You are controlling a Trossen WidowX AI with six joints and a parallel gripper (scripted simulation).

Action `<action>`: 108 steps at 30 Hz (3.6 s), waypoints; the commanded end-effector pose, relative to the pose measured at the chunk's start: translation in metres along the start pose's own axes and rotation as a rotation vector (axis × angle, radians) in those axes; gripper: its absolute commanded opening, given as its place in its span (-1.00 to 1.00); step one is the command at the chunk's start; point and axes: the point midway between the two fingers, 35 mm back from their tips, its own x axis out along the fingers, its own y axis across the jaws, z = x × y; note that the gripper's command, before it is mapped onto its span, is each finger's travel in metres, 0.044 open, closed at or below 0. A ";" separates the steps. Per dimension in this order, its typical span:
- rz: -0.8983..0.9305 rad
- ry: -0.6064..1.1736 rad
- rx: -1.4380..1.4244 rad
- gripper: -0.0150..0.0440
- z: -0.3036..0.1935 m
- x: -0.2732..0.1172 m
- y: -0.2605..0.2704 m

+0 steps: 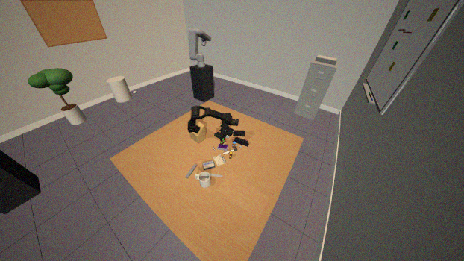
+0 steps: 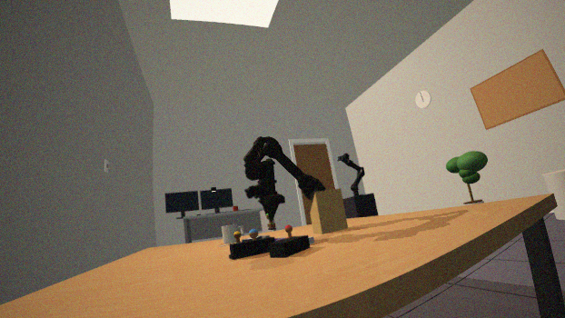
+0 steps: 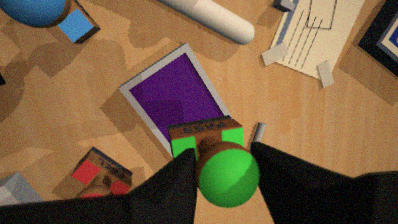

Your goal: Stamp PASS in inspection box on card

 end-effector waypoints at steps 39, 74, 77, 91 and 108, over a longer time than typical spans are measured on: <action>0.067 0.218 0.981 -0.49 0.056 -0.003 -0.073; 0.003 0.399 1.692 -0.49 0.080 0.023 -0.140; 0.003 0.399 1.692 -0.49 0.080 0.025 -0.140; 0.003 0.399 1.693 -0.49 0.081 0.034 -0.138; 0.003 0.398 1.693 -0.49 0.081 0.045 -0.135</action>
